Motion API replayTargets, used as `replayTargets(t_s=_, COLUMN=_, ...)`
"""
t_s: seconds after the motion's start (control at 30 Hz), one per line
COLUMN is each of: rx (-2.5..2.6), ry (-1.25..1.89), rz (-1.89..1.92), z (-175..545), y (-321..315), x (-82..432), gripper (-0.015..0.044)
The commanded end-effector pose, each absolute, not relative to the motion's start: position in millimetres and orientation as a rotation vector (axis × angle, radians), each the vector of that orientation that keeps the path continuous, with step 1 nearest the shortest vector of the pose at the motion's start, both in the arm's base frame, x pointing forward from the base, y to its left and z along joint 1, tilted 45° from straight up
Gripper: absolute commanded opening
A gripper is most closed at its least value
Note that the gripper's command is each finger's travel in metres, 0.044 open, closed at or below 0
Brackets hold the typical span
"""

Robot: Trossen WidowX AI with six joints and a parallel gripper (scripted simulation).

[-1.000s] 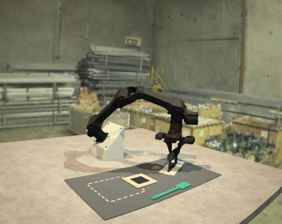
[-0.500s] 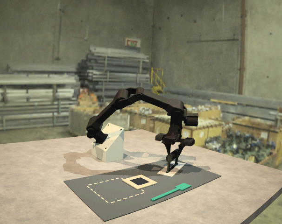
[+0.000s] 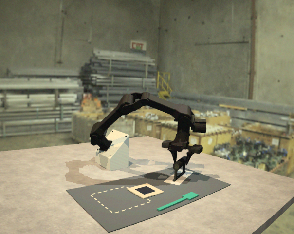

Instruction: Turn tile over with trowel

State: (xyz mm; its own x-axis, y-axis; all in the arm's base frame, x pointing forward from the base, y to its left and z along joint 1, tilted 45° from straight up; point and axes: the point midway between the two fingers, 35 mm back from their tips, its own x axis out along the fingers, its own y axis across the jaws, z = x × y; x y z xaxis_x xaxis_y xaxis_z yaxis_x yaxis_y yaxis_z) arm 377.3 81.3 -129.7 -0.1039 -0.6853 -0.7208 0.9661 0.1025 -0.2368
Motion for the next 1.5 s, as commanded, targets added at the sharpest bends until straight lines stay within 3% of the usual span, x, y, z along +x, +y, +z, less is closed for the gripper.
replayTargets(t_s=0.0, rx=0.430, ry=0.847, rz=-1.468, z=-131, y=81, x=376, gripper=0.0270)
replayTargets(t_s=0.43, rx=0.430, ry=0.848, rz=-1.469, z=-97, y=112, x=378, gripper=0.0270)
replayTargets(t_s=0.47, rx=0.418, ry=0.849, rz=-1.458, z=-100, y=113, x=377, gripper=0.0296)
replayTargets(t_s=0.7, rx=0.411, ry=0.858, rz=-1.449, z=-92, y=121, x=378, gripper=0.0300)
replayTargets(t_s=1.47, rx=0.070, ry=1.163, rz=-0.989, z=-115, y=124, x=385, gripper=0.0300)
